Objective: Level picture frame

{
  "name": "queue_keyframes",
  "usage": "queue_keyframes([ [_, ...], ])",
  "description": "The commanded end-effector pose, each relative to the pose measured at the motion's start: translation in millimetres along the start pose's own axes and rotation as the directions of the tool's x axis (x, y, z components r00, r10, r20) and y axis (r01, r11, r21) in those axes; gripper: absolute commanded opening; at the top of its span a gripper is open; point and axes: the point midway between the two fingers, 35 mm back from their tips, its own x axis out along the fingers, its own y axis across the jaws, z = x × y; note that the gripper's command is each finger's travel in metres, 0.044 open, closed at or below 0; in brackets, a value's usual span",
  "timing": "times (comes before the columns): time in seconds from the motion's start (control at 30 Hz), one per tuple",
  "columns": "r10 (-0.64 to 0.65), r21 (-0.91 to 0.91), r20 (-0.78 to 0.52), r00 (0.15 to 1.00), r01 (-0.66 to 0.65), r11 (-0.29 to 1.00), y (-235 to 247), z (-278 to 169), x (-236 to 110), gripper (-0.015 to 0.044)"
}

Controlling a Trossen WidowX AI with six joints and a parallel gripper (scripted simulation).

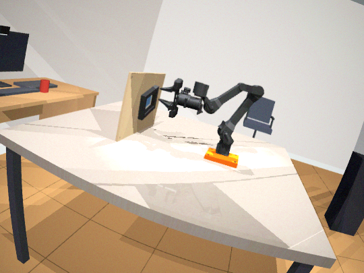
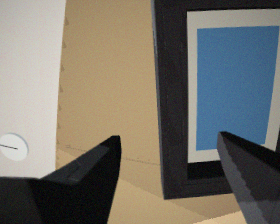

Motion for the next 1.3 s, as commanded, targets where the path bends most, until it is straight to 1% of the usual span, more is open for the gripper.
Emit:
queue_keyframes([
  [0.0, 0.007, -0.169, 0.005, 1.000, -0.006, 0.986, -5.3, 1.1, -35.2, 0.0260],
  [0.1, 0.007, -0.234, 0.006, 1.000, -0.005, 0.972, -10.2, 0.9, -47.1, 0.0260],
  [0.17, 0.007, -0.234, 0.006, 1.000, -0.005, 0.972, -10.2, 0.9, -47.1, 0.0260],
  [0.2, 0.004, -0.186, 0.002, 1.000, -0.004, 0.983, -6.9, -0.4, -39.6, 0.0260],
  [0.23, 0.005, -0.188, 0.002, 1.000, -0.005, 0.982, -4.1, -1.9, -42.7, 0.0260],
  [0.5, 0.012, -0.216, 0.002, 1.000, -0.011, 0.976, 26.6, -9.4, -98.8, 0.0260],
  [0.73, -0.001, -0.232, 0.003, 1.000, 0.002, 0.973, 26.4, 8.1, -144.4, 0.0260],
  [1.27, -0.003, -0.234, 0.003, 1.000, 0.004, 0.972, 25.2, 10.6, -148.0, 0.0260],
])
